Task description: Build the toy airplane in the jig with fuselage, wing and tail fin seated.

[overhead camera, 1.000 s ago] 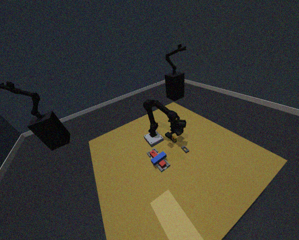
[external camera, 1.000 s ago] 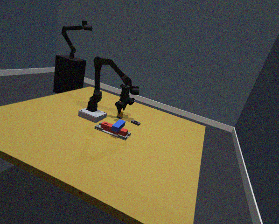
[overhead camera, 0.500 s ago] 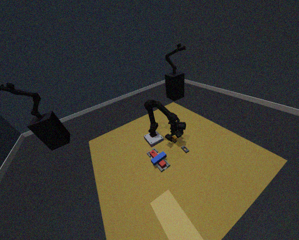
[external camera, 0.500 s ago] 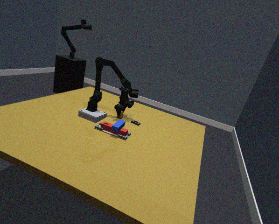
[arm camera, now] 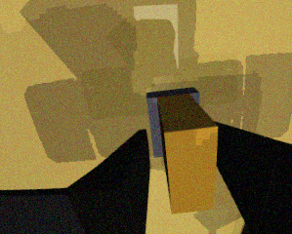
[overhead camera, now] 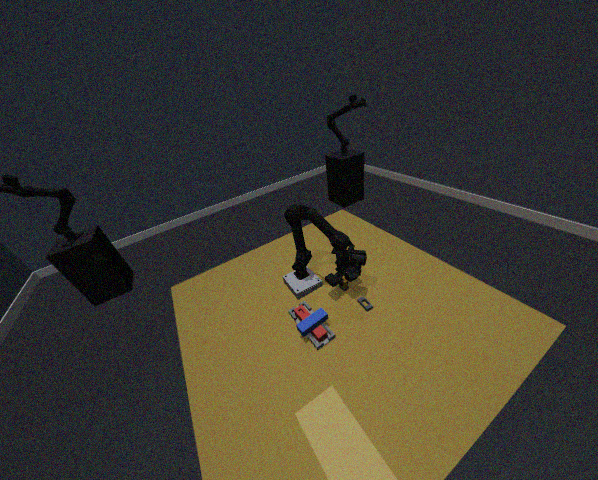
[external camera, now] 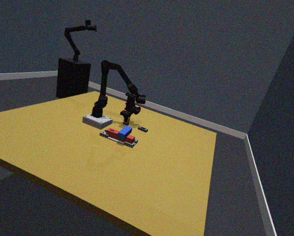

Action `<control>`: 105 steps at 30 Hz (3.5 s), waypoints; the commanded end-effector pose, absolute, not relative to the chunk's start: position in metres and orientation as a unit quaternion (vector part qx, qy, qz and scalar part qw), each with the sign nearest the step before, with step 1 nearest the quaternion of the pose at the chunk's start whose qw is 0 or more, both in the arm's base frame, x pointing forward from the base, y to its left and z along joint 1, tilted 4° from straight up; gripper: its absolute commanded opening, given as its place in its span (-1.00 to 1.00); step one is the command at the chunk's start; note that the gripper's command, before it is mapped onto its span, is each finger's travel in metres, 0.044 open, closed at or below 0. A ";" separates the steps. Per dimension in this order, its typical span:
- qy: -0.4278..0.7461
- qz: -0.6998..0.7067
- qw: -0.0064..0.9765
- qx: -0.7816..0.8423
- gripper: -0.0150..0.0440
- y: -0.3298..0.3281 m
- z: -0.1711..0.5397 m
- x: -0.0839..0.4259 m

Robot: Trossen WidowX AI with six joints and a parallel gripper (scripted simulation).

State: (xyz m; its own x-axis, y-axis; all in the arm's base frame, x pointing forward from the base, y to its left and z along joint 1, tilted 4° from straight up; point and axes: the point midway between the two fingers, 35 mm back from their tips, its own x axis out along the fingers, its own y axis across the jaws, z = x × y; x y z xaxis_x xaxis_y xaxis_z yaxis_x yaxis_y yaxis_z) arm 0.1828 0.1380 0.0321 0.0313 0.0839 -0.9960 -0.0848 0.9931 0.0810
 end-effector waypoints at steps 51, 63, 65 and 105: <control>0.696 0.054 0.716 0.001 -0.49 0.129 0.151 0.181; 0.696 0.050 0.716 0.001 -0.49 0.120 0.159 0.184; 0.696 0.048 0.717 0.002 -0.49 0.115 0.158 0.188; 0.696 0.043 0.717 -0.005 -0.49 0.004 0.128 0.233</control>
